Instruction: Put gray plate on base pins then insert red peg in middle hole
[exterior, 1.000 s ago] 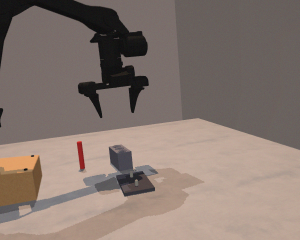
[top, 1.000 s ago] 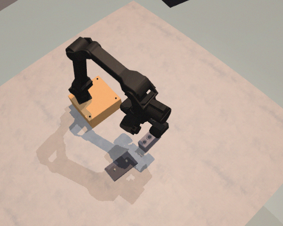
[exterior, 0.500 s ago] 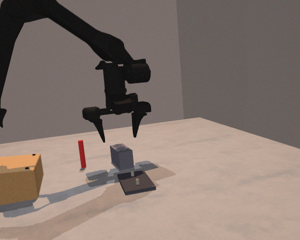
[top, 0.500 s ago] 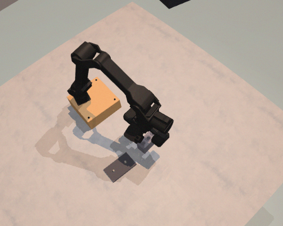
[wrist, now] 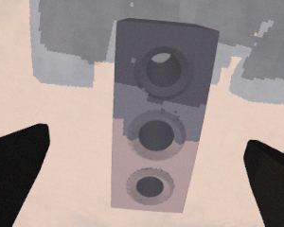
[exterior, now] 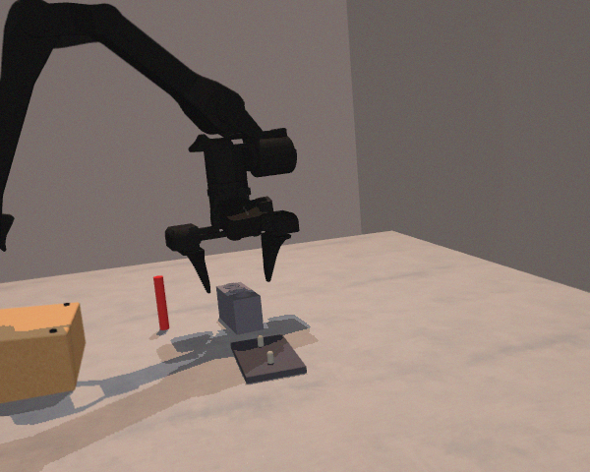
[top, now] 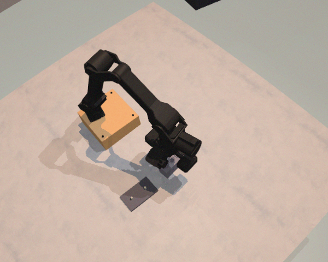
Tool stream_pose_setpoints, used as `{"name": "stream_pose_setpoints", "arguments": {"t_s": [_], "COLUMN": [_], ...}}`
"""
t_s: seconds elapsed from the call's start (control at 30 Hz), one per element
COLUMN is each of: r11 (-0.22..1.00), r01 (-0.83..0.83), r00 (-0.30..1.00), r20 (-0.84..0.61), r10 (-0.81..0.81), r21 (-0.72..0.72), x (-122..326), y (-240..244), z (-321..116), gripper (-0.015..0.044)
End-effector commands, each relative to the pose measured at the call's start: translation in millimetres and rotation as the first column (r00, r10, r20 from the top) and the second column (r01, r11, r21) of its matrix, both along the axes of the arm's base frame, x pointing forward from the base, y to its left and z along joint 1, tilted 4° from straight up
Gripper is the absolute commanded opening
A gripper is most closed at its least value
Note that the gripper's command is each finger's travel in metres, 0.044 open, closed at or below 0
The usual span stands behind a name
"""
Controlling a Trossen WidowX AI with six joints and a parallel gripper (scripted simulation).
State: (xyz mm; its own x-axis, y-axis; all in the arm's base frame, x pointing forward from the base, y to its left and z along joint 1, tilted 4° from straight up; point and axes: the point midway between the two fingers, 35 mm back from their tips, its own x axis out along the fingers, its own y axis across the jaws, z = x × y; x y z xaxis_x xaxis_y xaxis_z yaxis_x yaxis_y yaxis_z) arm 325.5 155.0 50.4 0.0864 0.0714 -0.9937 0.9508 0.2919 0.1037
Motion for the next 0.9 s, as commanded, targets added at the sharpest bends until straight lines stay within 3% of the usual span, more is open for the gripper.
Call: {"name": "stream_pose_setpoints", "arguments": {"t_s": [0.0,0.87], "r11": [1.000,1.000], "r01": [0.005,0.006], "r00": [1.000,1.000], "r20": [-0.007,-0.008], "r10": [-0.005,-0.006], "r21": [-0.006,-0.007], "x": [-1,1], "y": [-1,2], "z": [-8,-48], "gripper": [0.0440,0.0440]}}
